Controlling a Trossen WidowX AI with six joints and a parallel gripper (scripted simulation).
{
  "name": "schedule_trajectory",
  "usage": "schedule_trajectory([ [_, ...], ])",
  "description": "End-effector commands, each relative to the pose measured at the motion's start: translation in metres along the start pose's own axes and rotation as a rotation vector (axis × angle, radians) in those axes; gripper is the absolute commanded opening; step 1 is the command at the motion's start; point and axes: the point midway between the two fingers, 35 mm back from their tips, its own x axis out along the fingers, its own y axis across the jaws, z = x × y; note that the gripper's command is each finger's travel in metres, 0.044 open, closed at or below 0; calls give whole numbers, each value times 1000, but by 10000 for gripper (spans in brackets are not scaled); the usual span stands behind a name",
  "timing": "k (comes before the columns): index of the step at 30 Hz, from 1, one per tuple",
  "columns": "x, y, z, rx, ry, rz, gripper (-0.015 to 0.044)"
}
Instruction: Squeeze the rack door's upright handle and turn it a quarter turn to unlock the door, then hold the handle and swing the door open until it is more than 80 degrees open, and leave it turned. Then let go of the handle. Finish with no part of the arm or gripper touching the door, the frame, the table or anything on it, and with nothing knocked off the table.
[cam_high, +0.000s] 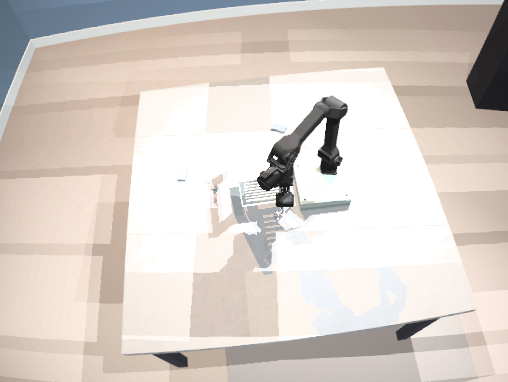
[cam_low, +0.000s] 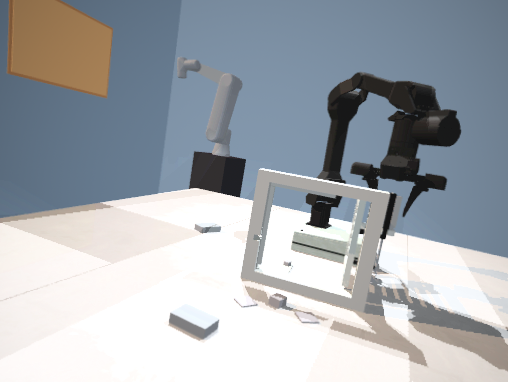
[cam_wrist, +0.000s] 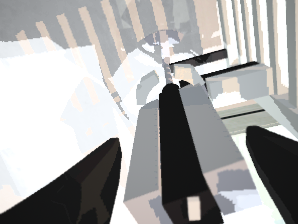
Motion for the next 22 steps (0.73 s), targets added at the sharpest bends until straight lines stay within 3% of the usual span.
schedule_trajectory([
  [1,-4,1,1,4,-3,-1,298],
  [22,-29,2,2,4,-3,-1,298],
])
